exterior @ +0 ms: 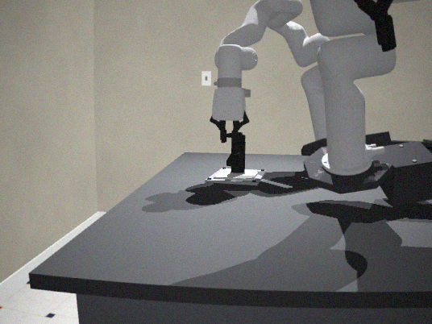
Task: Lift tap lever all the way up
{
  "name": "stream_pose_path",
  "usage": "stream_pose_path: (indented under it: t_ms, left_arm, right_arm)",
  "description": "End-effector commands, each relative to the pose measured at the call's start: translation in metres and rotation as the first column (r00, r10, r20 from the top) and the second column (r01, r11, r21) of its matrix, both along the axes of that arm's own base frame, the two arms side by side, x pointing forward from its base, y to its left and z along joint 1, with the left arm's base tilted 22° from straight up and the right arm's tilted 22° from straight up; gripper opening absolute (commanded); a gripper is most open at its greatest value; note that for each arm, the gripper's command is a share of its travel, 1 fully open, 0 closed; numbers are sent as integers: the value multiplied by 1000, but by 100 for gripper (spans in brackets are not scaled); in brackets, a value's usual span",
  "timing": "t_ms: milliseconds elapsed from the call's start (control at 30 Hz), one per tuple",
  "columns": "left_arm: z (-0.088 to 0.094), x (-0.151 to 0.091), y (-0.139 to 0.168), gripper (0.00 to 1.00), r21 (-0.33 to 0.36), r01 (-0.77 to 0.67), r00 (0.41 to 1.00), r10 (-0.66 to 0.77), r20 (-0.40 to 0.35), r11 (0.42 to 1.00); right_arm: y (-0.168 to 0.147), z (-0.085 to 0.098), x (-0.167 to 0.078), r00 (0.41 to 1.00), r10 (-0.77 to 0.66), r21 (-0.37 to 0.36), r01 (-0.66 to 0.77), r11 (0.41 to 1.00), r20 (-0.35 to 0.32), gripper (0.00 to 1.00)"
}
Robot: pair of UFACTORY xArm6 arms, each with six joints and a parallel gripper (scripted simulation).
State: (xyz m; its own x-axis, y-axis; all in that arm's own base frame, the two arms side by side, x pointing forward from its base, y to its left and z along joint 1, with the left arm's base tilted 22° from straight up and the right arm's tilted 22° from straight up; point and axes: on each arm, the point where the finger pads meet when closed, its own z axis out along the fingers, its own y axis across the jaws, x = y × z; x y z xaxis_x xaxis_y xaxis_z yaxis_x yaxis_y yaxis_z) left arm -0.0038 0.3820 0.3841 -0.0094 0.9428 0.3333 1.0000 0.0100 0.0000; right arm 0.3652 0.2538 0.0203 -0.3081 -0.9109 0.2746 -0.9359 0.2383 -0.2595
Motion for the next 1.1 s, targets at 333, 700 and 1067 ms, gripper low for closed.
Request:
stream_pose_path:
  t_ms: [333,700,1067]
  left_arm:
    - [2,0,0,100,4,0,1000,0,0,1000]
    - [2,0,0,100,4,0,1000,0,0,1000]
    - [2,0,0,100,4,0,1000,0,0,1000]
  right_arm:
    - [2,2,1,1000,1,4,-1,1000,4,0]
    - [2,2,1,1000,1,4,-1,1000,4,0]
    - [3,13,-1,1000,1,4,-1,1000,4,0]
